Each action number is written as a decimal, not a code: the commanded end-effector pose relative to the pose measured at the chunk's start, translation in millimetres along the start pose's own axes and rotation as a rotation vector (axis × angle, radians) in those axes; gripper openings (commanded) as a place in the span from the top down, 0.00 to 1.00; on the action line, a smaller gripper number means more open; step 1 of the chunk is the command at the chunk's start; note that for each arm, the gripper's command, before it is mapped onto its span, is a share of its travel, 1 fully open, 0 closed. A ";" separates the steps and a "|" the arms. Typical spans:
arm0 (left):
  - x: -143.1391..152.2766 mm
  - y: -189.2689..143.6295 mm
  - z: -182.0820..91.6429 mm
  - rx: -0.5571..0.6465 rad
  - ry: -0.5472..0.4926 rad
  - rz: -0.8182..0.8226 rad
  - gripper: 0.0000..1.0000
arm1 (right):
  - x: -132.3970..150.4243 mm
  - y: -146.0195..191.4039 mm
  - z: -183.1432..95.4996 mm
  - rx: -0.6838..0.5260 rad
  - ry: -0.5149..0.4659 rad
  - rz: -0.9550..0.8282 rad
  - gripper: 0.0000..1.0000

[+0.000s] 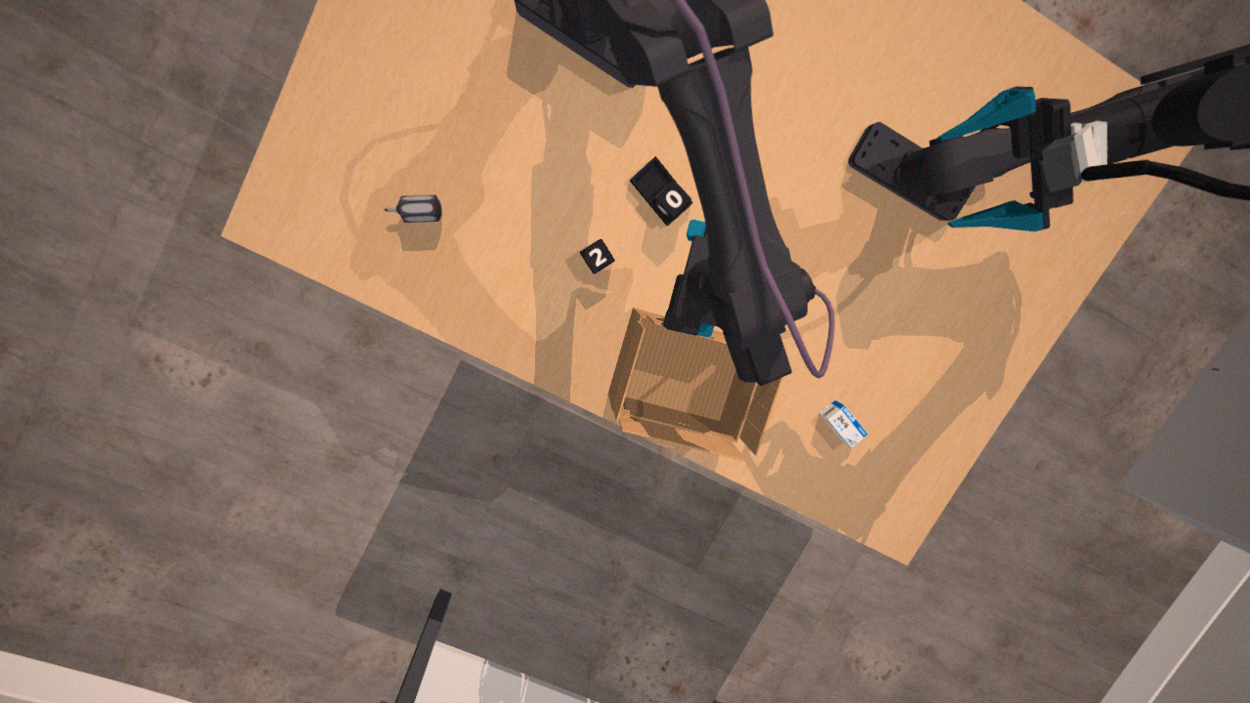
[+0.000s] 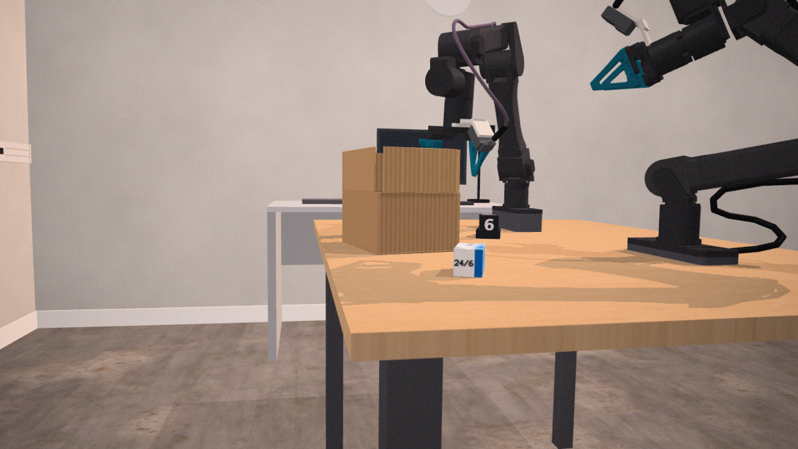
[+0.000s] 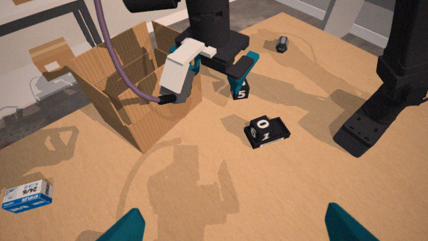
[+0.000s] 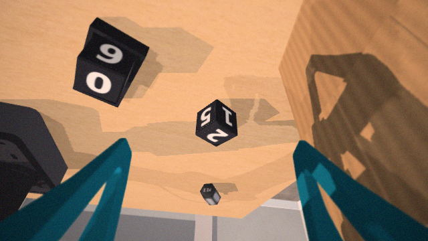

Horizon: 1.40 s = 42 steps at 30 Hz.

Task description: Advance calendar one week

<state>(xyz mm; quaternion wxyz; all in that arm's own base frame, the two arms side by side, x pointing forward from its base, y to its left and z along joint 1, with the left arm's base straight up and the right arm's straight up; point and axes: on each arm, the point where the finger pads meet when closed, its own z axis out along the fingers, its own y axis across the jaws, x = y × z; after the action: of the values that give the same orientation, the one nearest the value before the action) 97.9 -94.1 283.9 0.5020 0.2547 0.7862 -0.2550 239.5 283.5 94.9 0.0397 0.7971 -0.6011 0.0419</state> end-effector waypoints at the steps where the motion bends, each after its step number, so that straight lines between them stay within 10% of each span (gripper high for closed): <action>1: -3.3 -0.4 -6.9 0.005 -0.014 -0.001 0.00 | -20.6 -6.7 -23.3 0.056 -0.105 -0.050 0.00; 11: -9.1 -1.6 -11.8 0.012 -0.043 -0.002 0.00 | -67.2 -12.5 -68.6 0.243 -0.321 0.117 0.00; 42: -30.0 -31.4 96.0 0.123 -0.040 0.047 0.00 | 85.8 -94.0 -69.0 0.181 -0.538 1.448 0.00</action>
<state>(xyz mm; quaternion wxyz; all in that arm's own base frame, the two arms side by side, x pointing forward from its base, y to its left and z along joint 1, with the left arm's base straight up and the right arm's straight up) 142.2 -169.0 275.7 0.4968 0.2902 0.7675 -0.2827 346.0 245.6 164.9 -0.1965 0.2788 -0.9377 -0.0657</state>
